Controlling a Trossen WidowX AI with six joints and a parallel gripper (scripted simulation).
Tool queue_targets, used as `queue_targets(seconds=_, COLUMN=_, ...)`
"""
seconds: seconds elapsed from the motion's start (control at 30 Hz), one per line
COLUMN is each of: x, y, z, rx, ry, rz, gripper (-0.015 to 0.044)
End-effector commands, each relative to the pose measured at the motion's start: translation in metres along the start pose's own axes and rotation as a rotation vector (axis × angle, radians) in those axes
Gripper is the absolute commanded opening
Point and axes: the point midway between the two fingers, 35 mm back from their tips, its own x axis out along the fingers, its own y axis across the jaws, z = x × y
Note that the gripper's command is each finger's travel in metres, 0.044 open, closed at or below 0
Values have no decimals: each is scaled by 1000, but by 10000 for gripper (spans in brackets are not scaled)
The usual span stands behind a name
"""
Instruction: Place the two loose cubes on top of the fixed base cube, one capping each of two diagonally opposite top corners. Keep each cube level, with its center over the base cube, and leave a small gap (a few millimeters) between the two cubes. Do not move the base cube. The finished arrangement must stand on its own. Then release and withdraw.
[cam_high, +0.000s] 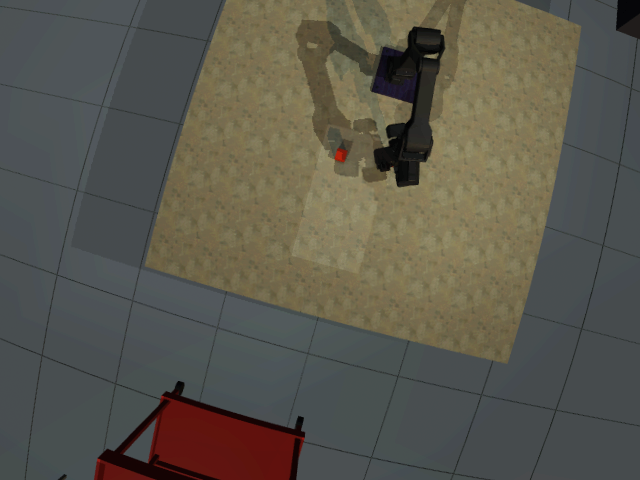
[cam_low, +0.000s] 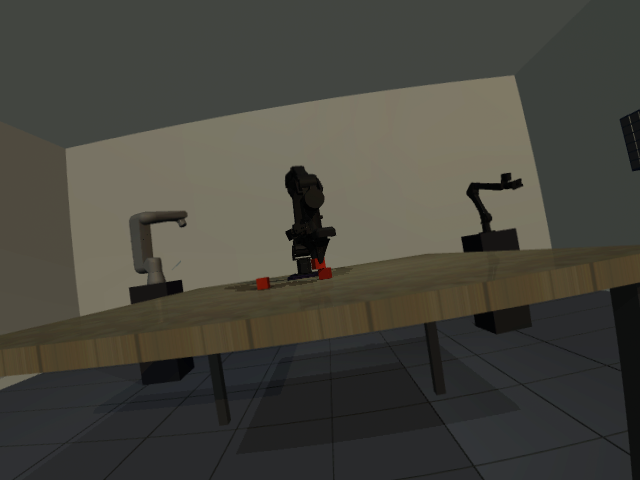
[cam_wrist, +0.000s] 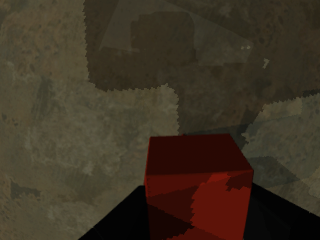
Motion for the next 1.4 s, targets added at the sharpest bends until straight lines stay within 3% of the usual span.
queue_targets(seconds=0.0, x=0, y=0, z=1, rx=6, ry=-4, rz=1, gripper=105)
queue_targets(seconds=0.07, x=0, y=0, z=1, rx=6, ry=-4, rz=1, gripper=105)
queue_targets(seconds=0.2, x=0, y=0, z=1, rx=6, ry=-4, rz=1, gripper=205)
queue_targets(seconds=1.1, x=-30, y=0, z=0, rx=0, ry=0, rz=0, gripper=205)
queue_targets(seconds=1.13, x=-27, y=0, z=0, rx=-5, ry=0, rz=-2, gripper=231)
queue_targets(seconds=1.2, x=-29, y=0, z=4, rx=-67, ry=0, rz=-2, gripper=265)
queue_targets(seconds=1.37, x=-33, y=-1, z=19, rx=-297, ry=-3, rz=-1, gripper=265)
